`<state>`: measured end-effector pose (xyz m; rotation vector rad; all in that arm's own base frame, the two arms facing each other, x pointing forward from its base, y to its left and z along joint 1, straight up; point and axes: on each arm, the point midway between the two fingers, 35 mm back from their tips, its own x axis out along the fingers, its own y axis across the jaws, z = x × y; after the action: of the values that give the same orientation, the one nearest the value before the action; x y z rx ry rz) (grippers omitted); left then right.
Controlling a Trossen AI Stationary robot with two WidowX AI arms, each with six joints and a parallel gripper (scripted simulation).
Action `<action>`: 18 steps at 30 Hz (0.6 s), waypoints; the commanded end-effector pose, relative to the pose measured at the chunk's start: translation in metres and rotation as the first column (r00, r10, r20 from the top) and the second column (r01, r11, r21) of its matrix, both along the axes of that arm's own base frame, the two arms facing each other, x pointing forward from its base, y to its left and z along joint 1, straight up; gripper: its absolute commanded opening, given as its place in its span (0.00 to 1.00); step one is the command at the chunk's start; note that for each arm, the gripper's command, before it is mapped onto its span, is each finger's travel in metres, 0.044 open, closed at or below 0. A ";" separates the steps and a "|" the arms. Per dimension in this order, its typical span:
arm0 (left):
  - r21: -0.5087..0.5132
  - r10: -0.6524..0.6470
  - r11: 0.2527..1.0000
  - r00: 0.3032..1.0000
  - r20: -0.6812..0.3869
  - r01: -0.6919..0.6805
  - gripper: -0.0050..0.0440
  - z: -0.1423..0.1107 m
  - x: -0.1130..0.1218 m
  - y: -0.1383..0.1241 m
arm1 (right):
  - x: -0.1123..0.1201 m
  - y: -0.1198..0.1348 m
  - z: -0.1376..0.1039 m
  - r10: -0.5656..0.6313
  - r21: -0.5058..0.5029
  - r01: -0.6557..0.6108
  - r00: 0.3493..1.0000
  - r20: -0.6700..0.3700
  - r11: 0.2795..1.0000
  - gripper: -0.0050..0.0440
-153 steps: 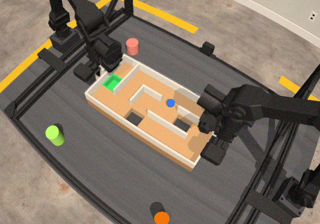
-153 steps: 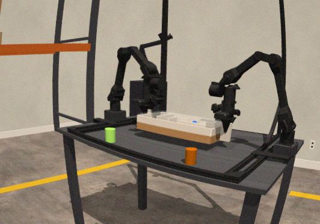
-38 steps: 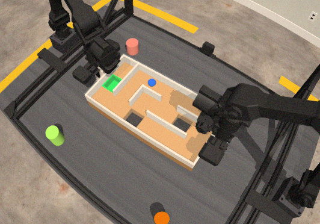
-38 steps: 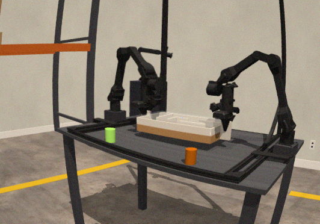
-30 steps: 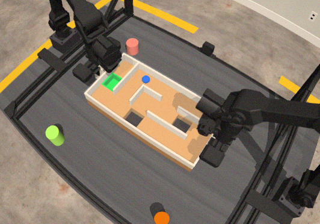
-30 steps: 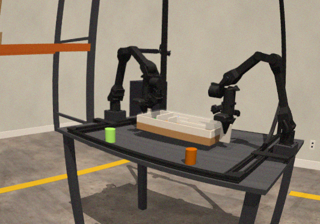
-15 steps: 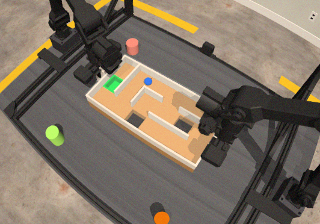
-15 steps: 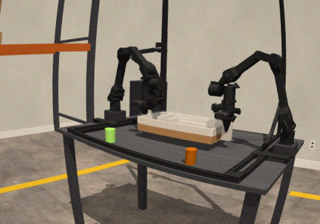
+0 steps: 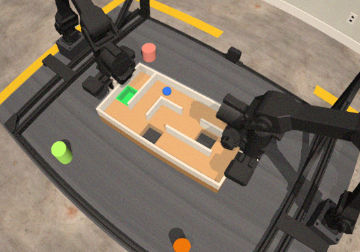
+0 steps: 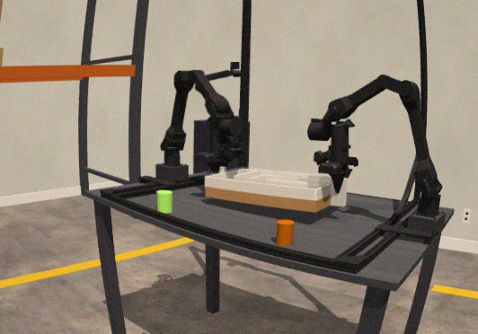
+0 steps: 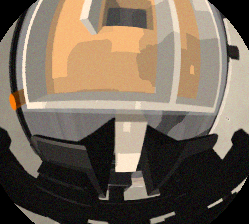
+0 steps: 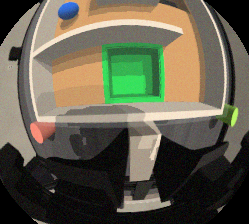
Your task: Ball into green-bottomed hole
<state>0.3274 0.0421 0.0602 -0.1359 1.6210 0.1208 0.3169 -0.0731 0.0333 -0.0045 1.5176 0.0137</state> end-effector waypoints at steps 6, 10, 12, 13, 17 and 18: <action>0.020 -0.001 1.000 0.998 0.056 0.000 0.14 -0.011 0.000 -0.001 | -0.001 0.001 0.012 -0.001 -0.012 0.001 0.998 -0.057 1.000 0.14; 0.029 -0.002 1.000 0.996 0.092 -0.001 0.14 -0.019 -0.001 -0.001 | 0.001 0.001 0.021 -0.002 -0.016 0.000 0.996 -0.094 1.000 0.14; 0.031 -0.002 1.000 0.995 0.098 -0.001 0.14 -0.021 -0.002 -0.001 | 0.001 0.001 0.022 -0.002 -0.016 0.000 0.995 -0.100 1.000 0.14; 0.031 -0.002 1.000 0.995 0.098 -0.001 0.14 -0.021 -0.002 -0.001 | 0.001 0.001 0.022 -0.002 -0.016 0.000 0.995 -0.100 1.000 0.14; 0.032 -0.002 0.999 0.995 0.096 -0.001 0.14 -0.020 -0.001 -0.001 | 0.001 0.002 0.022 -0.002 -0.017 0.000 0.995 -0.098 1.000 0.14; 0.031 -0.002 1.000 0.996 0.092 -0.001 0.14 -0.019 -0.001 -0.001 | 0.001 0.001 0.021 -0.002 -0.017 0.000 0.996 -0.094 1.000 0.14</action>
<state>0.3283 0.0404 0.0376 -0.1195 1.5284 0.1331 0.3164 -0.0710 0.0532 -0.0128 1.6146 0.0052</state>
